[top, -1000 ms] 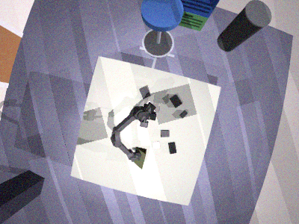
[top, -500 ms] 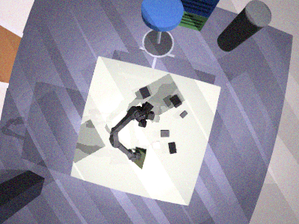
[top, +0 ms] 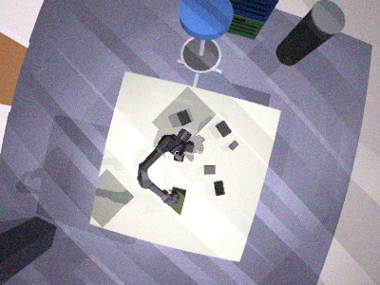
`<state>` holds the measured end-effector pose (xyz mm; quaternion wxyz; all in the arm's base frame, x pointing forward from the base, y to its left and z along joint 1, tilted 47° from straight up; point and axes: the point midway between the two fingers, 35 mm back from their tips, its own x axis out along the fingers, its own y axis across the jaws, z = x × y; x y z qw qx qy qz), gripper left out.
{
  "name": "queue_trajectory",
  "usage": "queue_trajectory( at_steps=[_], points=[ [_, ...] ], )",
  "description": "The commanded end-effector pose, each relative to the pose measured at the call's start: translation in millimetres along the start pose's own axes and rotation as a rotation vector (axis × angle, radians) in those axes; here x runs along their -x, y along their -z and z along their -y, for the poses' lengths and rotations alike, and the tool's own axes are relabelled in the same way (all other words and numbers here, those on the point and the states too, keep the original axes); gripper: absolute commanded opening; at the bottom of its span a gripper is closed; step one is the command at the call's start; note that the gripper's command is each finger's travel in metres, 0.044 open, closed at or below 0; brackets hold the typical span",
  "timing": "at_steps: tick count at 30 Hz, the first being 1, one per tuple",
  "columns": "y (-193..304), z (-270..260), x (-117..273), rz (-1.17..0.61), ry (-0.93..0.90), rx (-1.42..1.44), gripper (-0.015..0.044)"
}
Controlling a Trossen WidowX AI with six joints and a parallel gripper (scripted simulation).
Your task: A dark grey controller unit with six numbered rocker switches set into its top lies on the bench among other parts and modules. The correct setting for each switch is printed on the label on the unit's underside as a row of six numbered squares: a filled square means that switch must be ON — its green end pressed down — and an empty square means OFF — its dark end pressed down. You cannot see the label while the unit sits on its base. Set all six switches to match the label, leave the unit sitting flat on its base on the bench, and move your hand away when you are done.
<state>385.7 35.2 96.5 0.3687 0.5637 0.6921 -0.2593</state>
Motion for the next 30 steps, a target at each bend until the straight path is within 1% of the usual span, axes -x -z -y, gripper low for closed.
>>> queue_trajectory(
  at_steps=[1, 30],
  points=[
    [7, 0, 2, 0.003, -0.002, 0.0, 0.0336],
    [30, 0, 11, 0.062, -0.002, -0.001, 0.0336]
  ],
)
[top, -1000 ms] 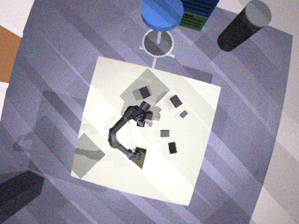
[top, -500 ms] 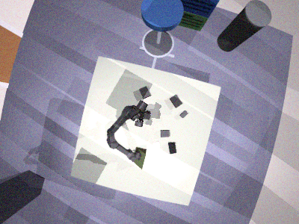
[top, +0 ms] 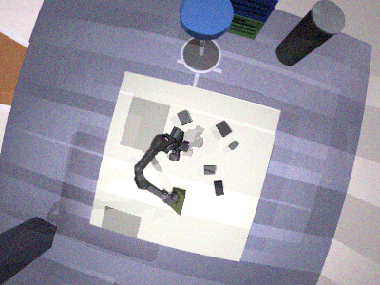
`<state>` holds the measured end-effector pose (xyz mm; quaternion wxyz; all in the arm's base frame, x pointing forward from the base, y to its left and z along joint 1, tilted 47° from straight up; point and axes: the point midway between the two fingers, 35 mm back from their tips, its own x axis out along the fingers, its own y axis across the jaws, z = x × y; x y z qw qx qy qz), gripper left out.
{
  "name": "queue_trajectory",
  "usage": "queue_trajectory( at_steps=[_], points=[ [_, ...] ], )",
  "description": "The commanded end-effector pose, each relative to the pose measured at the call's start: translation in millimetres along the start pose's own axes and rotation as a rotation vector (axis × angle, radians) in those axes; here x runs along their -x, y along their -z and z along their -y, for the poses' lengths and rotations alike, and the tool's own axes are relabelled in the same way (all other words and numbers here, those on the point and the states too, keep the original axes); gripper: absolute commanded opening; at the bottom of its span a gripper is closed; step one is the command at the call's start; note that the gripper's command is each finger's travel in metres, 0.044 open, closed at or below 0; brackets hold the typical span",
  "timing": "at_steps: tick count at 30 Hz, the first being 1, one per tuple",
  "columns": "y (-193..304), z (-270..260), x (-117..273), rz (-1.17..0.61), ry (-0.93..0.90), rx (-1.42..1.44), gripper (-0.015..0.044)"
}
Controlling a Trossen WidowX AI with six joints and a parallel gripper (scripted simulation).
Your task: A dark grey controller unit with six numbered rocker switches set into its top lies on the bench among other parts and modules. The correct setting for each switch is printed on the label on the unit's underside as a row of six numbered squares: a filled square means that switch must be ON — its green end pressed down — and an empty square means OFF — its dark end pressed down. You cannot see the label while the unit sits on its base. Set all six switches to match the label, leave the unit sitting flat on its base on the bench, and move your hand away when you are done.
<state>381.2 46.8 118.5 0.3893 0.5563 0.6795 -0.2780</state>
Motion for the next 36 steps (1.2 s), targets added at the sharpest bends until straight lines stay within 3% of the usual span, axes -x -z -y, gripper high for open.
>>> queue_trajectory(
  at_steps=[1, 36],
  points=[
    [8, -1, 2, 0.002, -0.001, 0.003, 0.0336],
    [35, -1, 11, -0.024, -0.001, 0.003, 0.0336]
  ],
)
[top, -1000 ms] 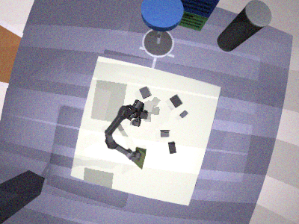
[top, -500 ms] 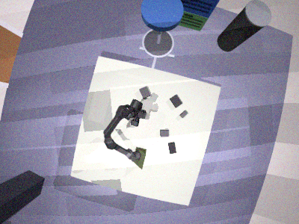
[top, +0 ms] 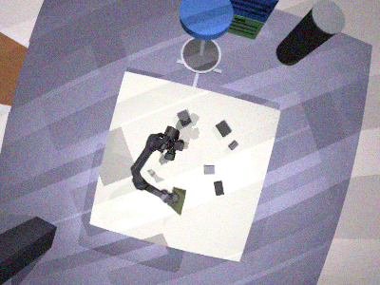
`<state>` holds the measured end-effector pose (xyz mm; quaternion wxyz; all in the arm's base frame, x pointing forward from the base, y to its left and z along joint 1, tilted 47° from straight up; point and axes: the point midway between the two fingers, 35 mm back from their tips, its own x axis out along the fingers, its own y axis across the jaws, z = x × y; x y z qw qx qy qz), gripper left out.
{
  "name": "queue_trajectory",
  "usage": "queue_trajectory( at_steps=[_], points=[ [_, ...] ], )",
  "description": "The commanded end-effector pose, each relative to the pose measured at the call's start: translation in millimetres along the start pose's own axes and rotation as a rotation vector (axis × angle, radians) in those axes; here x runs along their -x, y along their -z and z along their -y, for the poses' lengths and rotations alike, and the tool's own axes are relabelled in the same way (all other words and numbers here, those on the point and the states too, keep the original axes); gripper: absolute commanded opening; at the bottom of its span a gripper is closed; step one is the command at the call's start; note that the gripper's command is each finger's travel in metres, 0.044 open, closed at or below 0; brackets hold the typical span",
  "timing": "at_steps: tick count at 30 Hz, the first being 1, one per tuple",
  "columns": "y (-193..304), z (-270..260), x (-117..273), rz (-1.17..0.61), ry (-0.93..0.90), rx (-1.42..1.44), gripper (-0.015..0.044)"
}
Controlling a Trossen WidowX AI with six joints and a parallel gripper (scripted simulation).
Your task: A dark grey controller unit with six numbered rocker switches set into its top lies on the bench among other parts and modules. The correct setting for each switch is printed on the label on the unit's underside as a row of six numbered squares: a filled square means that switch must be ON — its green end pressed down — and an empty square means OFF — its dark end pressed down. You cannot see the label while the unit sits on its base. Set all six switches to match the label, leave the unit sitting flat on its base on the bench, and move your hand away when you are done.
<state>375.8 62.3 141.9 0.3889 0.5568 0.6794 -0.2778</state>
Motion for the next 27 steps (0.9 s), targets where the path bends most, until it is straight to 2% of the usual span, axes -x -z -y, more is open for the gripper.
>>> queue_trajectory(
  at_steps=[1, 27],
  points=[
    [9, -1, 0, -0.025, 0.0, 0.004, 0.0336],
    [28, -1, 4, -0.084, 0.0, 0.004, 0.0337]
  ],
)
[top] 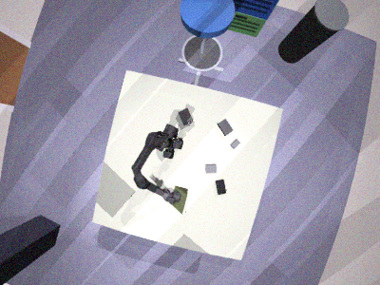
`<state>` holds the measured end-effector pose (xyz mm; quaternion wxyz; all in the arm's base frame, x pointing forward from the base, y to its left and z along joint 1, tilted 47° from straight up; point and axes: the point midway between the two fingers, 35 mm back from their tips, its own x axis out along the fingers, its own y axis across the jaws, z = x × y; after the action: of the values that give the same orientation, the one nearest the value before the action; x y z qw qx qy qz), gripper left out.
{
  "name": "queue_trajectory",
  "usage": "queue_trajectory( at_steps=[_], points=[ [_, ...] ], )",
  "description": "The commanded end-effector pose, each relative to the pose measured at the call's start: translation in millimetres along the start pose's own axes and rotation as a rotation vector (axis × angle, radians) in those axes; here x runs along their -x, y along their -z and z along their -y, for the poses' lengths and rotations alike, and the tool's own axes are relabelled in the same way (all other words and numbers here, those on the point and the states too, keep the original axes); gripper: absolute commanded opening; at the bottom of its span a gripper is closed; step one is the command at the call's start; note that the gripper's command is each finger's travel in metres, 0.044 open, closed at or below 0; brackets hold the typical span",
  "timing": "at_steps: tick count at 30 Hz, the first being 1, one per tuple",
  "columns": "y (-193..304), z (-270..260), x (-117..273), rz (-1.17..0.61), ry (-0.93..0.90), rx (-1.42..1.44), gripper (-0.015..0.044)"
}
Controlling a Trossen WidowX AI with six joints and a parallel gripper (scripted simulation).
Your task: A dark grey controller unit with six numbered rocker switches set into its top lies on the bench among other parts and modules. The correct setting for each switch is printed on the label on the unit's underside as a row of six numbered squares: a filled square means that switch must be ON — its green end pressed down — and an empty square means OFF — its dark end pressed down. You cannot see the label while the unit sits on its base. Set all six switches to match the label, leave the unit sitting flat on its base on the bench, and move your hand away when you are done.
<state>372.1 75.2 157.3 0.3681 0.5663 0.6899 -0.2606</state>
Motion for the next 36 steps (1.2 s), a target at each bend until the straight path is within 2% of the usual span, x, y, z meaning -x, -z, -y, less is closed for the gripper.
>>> queue_trajectory(
  at_steps=[1, 36],
  points=[
    [9, -1, -2, -0.026, 0.003, 0.005, 0.0337],
    [36, -1, -2, -0.108, 0.003, 0.005, 0.0338]
  ],
)
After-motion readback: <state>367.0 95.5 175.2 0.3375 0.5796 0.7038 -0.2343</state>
